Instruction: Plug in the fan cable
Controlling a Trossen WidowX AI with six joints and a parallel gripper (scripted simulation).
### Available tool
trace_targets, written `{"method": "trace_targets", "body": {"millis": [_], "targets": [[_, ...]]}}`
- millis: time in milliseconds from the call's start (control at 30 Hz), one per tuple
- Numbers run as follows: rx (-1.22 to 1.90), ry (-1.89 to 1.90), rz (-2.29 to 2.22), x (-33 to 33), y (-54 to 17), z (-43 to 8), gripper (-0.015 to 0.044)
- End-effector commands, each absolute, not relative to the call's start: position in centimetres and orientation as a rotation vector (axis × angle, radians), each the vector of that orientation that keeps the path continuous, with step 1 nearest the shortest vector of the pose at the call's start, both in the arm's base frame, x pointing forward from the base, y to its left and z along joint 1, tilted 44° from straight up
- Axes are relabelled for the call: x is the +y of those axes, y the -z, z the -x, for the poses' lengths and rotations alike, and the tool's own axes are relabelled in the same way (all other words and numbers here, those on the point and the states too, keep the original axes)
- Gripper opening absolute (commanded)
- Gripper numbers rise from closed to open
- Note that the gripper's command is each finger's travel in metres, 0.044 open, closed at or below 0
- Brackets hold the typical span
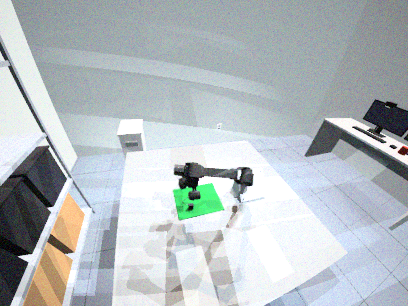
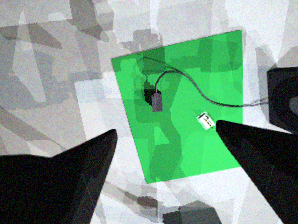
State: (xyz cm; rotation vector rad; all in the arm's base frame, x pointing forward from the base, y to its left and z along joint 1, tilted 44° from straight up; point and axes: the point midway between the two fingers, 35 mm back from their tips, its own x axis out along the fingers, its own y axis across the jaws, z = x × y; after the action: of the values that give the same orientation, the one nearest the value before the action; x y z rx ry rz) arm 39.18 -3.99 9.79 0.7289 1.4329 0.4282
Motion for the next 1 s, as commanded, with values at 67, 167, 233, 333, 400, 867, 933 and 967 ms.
{"method": "trace_targets", "body": {"millis": [67,167,233,333,400,867,933,967], "targets": [[1.450,-0.440,-0.738,1.3,-4.6,-39.5,0.0440],[1.449,-0.442,-0.739,2.0,-3.9,-39.5,0.0440],[1.449,-0.442,-0.739,2.0,-3.9,-39.5,0.0440],[1.449,-0.442,-0.739,2.1,-3.8,-39.5,0.0440],[1.449,-0.442,-0.739,2.2,-3.7,-39.5,0.0440],[1.449,-0.442,-0.739,3.7,-2.1,-39.8,0.0440],[1.449,-0.442,-0.739,3.9,-1.8,-39.8,0.0440],[1.449,-0.442,-0.739,4.0,-1.7,-39.8,0.0440]]}}
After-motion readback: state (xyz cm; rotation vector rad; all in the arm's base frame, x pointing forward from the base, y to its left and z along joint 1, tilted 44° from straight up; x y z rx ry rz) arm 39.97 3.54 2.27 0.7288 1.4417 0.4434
